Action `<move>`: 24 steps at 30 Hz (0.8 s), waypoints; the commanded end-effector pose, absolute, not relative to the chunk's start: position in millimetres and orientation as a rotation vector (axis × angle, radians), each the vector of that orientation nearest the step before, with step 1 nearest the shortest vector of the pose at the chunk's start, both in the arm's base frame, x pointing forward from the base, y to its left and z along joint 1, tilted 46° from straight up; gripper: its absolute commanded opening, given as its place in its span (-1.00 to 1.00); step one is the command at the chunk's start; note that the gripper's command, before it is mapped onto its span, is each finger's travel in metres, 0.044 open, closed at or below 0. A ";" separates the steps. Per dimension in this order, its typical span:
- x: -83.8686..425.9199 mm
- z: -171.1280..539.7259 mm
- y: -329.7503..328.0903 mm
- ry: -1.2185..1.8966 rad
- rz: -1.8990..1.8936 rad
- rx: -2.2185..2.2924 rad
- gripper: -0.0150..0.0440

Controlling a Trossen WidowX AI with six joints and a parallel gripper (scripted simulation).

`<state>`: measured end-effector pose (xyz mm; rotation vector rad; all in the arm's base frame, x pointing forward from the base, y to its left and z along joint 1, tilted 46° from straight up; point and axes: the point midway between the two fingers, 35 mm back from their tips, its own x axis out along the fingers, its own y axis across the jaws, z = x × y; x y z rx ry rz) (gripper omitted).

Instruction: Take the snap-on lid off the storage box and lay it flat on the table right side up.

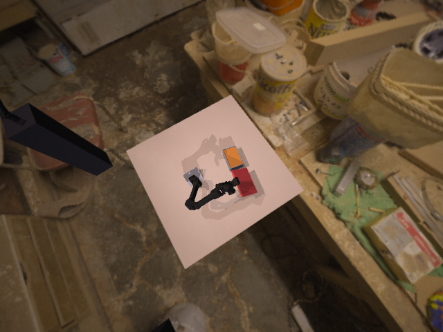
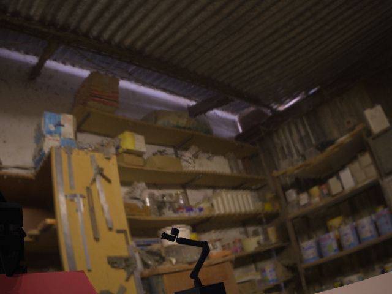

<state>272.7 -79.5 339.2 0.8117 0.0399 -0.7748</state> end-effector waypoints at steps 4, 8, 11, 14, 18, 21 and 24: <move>273.0 333.7 -82.8 0.044 -0.767 0.812 -0.49; 272.9 331.6 -85.1 0.044 -0.766 0.812 -0.49; 272.8 330.0 -86.8 0.043 -0.766 0.812 -0.49; 272.7 328.4 -88.6 0.043 -0.766 0.812 -0.49; 272.7 326.3 -90.9 0.043 -0.766 0.812 -0.49; 272.6 324.7 -92.6 0.043 -0.766 0.812 -0.49; 272.5 323.1 -94.3 0.043 -0.766 0.812 -0.49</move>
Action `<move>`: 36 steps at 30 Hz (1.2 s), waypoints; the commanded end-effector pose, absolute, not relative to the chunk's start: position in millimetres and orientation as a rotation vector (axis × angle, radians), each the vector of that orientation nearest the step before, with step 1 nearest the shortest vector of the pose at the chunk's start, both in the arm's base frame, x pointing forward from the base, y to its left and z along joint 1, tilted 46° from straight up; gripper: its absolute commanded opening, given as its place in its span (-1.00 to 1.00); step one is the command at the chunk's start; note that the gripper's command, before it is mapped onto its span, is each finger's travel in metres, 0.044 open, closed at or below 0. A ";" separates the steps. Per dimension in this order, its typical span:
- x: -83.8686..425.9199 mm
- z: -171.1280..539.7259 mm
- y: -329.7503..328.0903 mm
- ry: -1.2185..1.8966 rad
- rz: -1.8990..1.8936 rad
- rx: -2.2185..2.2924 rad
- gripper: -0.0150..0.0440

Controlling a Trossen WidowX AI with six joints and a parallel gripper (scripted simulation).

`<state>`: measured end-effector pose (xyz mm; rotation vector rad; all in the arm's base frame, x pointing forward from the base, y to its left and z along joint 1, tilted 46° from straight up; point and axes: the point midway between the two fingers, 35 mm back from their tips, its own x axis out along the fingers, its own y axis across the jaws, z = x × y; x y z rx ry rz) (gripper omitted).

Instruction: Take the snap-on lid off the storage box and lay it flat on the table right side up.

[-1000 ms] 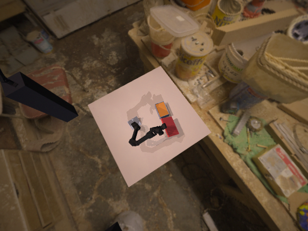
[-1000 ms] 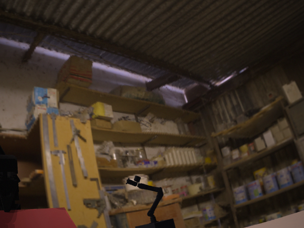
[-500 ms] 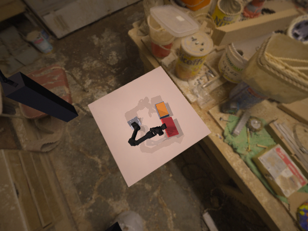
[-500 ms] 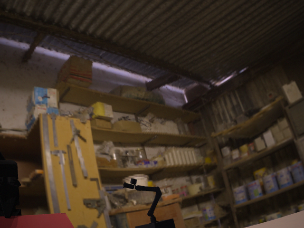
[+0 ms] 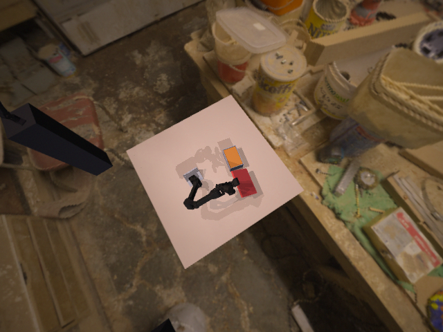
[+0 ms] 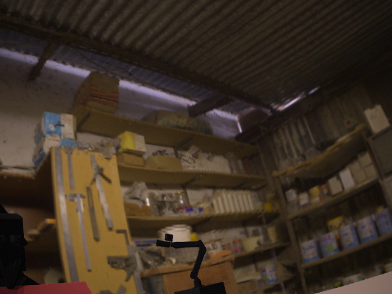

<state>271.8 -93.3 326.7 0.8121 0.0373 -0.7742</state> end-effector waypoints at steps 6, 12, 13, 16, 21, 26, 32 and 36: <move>272.4 319.9 -97.8 0.042 -0.766 0.812 -0.49; 272.3 316.7 -101.2 0.042 -0.766 0.811 -0.49; 272.3 316.2 -101.8 0.042 -0.766 0.811 -0.49; 272.2 314.6 -103.5 0.042 -0.766 0.811 -0.49; 272.1 311.9 -106.4 0.041 -0.766 0.811 -0.49; 272.0 309.3 -109.3 0.041 -0.765 0.811 -0.49; 271.9 306.1 -112.7 0.041 -0.765 0.811 -0.49; 271.9 303.9 -115.0 0.040 -0.765 0.811 -0.49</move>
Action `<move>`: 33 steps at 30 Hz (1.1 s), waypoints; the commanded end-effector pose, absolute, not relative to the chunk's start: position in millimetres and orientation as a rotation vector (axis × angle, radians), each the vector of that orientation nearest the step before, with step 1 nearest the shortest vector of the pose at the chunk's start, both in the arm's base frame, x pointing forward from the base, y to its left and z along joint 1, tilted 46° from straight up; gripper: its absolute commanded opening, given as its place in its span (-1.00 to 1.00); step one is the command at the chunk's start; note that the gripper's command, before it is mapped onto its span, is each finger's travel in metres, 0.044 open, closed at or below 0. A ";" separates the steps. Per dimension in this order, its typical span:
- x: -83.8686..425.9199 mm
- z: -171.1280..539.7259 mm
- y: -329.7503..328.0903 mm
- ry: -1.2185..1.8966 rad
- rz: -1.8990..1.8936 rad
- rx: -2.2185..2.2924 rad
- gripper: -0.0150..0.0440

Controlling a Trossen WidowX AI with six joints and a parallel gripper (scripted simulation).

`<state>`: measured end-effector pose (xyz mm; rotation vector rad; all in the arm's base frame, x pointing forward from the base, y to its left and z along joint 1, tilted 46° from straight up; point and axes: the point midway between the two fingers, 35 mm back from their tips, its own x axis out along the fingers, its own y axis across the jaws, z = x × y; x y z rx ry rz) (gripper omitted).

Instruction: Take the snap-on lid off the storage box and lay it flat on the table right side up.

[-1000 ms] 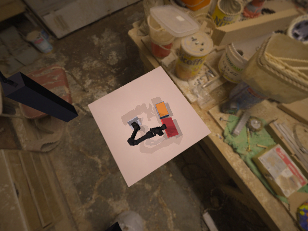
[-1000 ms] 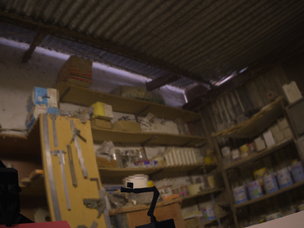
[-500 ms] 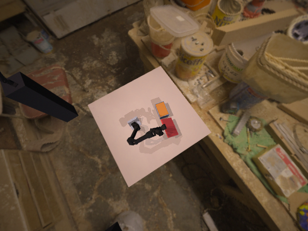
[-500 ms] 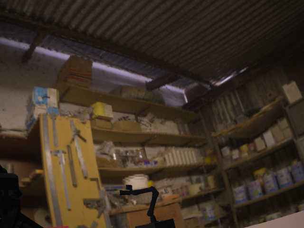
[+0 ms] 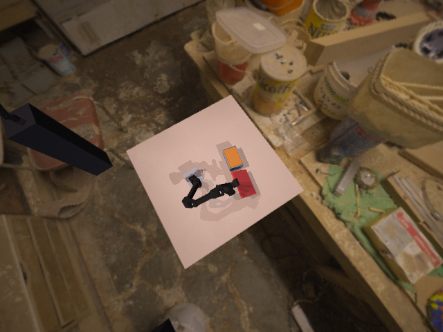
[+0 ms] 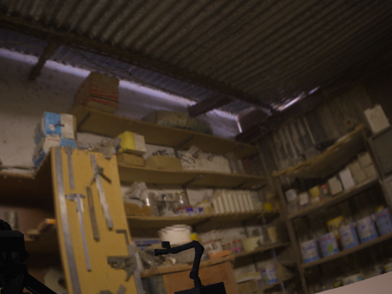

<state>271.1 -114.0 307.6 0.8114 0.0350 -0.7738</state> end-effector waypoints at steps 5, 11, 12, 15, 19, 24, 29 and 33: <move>271.8 301.3 -117.9 0.040 -0.765 0.811 -0.49; 271.7 298.0 -121.3 0.040 -0.765 0.810 -0.49; 271.7 297.5 -121.9 0.040 -0.765 0.810 -0.49; 271.6 295.9 -123.6 0.039 -0.765 0.810 -0.49; 271.6 293.8 -125.9 0.039 -0.765 0.810 -0.49; 271.5 291.1 -128.8 0.039 -0.765 0.810 -0.49; 271.4 288.4 -131.7 0.039 -0.765 0.810 -0.49; 271.3 286.3 -134.0 0.039 -0.765 0.810 -0.49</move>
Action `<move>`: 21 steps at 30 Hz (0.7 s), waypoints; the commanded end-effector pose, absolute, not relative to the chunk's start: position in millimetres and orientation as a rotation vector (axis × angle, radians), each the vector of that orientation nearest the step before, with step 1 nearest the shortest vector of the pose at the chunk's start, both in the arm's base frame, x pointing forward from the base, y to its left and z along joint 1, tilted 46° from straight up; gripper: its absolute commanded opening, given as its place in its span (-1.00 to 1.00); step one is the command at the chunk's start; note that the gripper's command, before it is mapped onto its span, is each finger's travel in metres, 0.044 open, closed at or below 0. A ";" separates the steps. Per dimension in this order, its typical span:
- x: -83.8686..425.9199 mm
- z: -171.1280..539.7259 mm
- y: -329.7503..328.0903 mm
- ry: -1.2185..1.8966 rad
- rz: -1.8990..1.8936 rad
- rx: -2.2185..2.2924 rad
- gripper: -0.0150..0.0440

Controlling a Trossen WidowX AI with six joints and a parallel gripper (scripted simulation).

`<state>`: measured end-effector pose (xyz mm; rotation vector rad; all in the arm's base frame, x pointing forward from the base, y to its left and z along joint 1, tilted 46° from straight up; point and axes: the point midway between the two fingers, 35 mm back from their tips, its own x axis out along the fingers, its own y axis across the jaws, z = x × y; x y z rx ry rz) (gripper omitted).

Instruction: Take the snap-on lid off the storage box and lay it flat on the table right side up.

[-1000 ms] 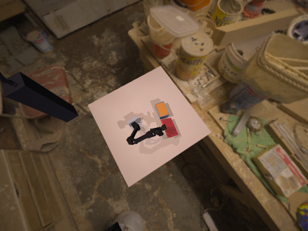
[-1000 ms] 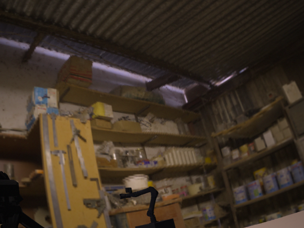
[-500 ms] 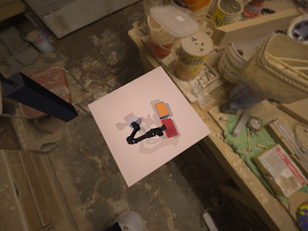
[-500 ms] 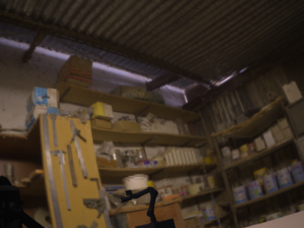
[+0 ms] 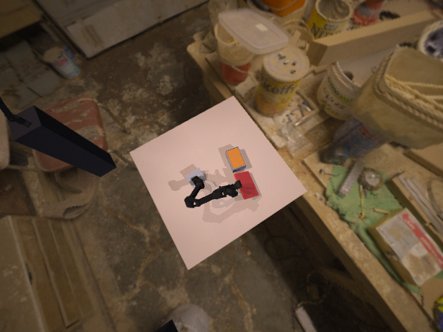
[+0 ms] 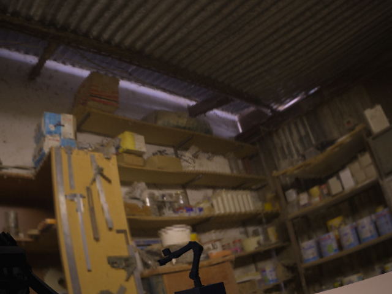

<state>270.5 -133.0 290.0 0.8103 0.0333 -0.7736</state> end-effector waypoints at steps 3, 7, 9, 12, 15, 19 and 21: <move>271.3 284.7 -135.7 0.038 -0.765 0.809 -0.49; 271.3 282.5 -138.0 0.038 -0.765 0.809 -0.49; 271.2 281.5 -139.1 0.038 -0.765 0.809 -0.49; 271.2 279.8 -140.9 0.038 -0.765 0.809 -0.49; 271.2 278.2 -142.6 0.038 -0.765 0.809 -0.49; 271.1 276.1 -144.9 0.038 -0.765 0.809 -0.49; 271.1 275.0 -146.0 0.038 -0.764 0.809 -0.49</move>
